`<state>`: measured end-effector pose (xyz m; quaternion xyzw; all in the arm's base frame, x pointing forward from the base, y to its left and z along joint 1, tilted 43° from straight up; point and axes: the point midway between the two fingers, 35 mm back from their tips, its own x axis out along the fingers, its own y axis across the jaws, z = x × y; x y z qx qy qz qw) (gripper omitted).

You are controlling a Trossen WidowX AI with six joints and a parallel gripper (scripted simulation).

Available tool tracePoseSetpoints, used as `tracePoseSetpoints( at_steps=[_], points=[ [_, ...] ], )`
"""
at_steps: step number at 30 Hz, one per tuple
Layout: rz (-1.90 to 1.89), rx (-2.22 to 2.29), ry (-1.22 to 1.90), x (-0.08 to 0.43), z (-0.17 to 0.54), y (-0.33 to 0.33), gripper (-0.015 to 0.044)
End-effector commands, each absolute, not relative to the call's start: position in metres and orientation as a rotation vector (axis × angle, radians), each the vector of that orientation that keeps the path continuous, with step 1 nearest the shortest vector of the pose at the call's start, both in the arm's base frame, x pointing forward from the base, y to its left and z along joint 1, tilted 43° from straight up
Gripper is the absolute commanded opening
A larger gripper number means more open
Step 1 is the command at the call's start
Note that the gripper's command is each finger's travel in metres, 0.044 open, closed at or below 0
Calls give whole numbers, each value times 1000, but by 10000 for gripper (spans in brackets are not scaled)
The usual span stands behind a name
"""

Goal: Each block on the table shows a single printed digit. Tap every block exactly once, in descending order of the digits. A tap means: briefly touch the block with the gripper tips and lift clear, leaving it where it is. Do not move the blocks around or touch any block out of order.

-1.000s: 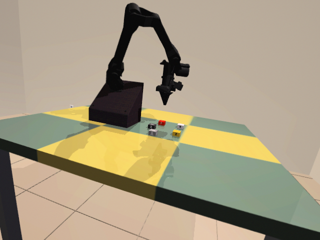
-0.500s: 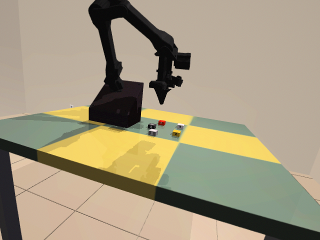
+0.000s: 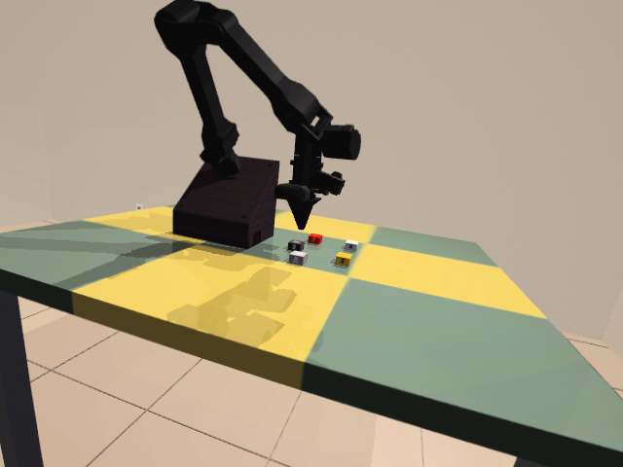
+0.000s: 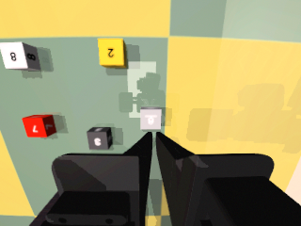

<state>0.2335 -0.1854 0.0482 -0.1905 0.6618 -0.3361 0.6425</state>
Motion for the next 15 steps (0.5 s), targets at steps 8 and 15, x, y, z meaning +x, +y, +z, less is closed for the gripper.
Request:
tracePoseSetpoints(
  at_steps=[8, 15],
  points=[
    [-760, -437, 1537, 220, 20, -206, 20],
    [-760, -438, 1538, 219, 12, -214, 20]
  ],
)
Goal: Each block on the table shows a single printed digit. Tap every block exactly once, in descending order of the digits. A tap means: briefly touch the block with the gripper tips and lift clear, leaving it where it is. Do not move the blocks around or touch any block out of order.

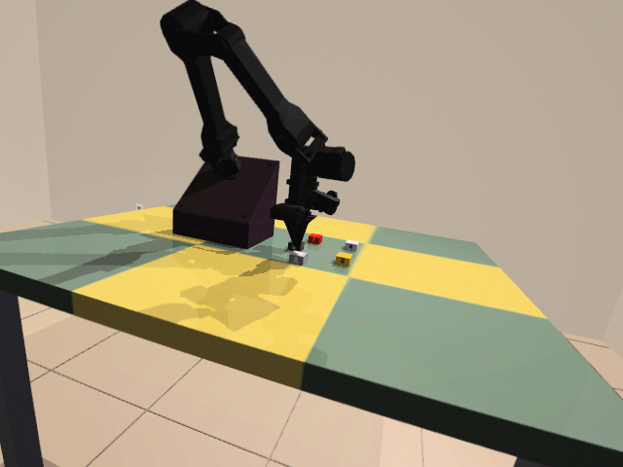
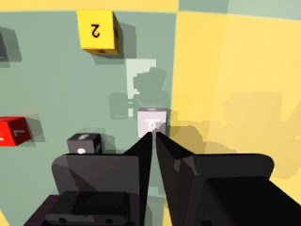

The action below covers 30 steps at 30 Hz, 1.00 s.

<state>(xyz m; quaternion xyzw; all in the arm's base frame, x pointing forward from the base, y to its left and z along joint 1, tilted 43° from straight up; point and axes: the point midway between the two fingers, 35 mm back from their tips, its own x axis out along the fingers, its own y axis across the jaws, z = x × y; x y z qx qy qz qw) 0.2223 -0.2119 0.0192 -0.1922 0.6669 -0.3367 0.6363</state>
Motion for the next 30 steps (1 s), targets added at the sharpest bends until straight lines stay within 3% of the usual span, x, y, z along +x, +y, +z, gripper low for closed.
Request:
tracePoseSetpoints(
  at_steps=[1, 15, 30],
  points=[
    [-760, -438, 1538, 219, 11, -215, 20],
    [-768, -441, 1528, 219, 8, -221, 20],
    [-757, -434, 1537, 231, 83, -147, 20]
  ],
)
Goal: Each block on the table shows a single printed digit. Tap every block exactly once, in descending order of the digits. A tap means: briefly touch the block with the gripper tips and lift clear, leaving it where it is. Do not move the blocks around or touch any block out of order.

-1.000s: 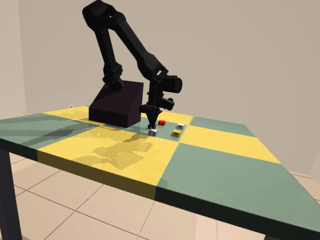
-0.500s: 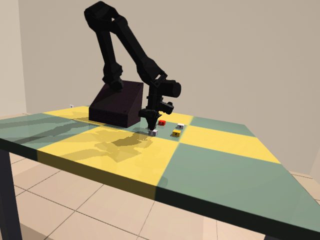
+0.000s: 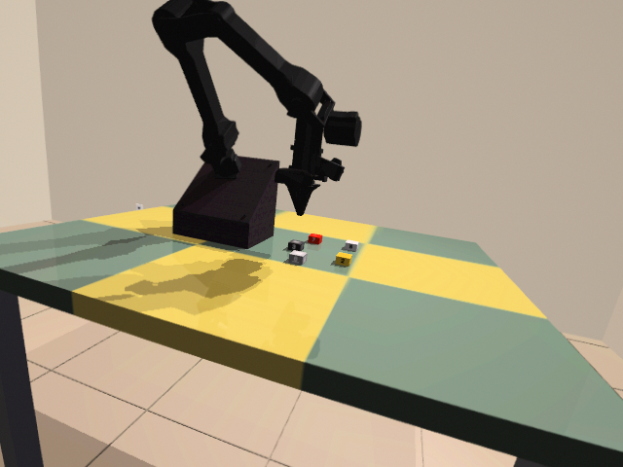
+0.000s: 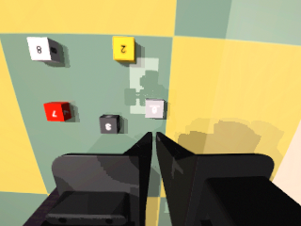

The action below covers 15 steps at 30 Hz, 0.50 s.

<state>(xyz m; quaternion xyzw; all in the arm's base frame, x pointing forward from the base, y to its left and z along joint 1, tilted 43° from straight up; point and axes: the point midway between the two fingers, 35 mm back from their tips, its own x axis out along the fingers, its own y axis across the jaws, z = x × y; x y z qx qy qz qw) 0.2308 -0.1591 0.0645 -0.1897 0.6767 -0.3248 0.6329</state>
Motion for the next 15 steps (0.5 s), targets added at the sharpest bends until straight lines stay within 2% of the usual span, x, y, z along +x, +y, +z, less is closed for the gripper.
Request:
tracePoseSetpoints(
  at_steps=[1, 5, 10, 15],
  points=[
    [-757, -434, 1537, 231, 83, -147, 20],
    [-754, -431, 1538, 232, 75, -139, 20],
    [-752, -431, 1540, 222, 31, -89, 20],
    [-751, -430, 1540, 222, 22, -93, 20]
  ],
)
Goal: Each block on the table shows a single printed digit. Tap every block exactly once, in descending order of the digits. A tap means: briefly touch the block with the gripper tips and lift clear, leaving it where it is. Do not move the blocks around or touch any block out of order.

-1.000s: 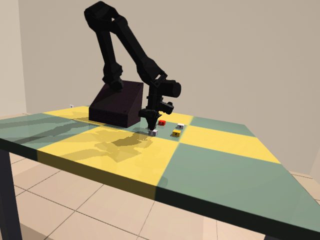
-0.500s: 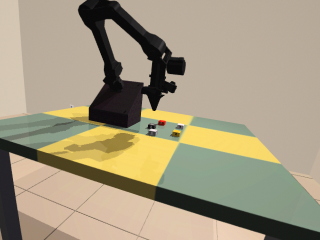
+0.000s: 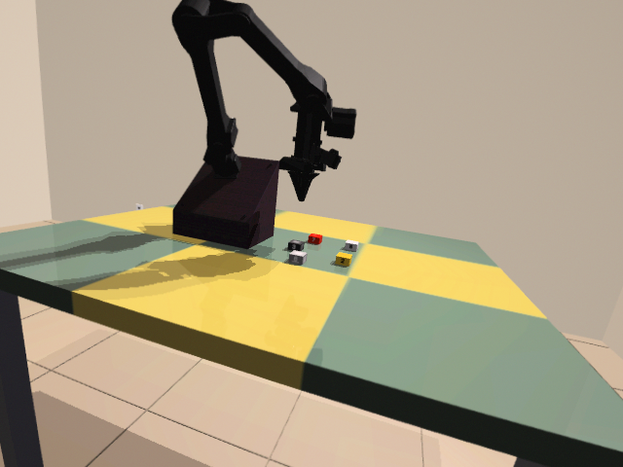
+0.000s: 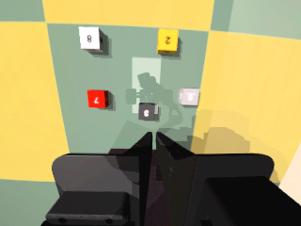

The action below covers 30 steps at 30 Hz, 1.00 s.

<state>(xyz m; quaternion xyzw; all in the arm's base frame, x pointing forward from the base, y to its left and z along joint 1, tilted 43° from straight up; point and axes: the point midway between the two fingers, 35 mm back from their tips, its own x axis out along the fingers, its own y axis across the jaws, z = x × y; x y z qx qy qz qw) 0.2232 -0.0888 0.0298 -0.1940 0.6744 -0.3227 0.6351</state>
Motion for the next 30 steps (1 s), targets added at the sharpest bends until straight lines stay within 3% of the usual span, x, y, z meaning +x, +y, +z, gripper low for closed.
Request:
tracePoseSetpoints(
  at_steps=[1, 6, 30],
  points=[
    [-750, -428, 1540, 222, 13, -101, 20],
    [-756, -434, 1540, 211, -28, -141, 20],
    [-757, -436, 1540, 206, -51, -163, 20]
  ],
)
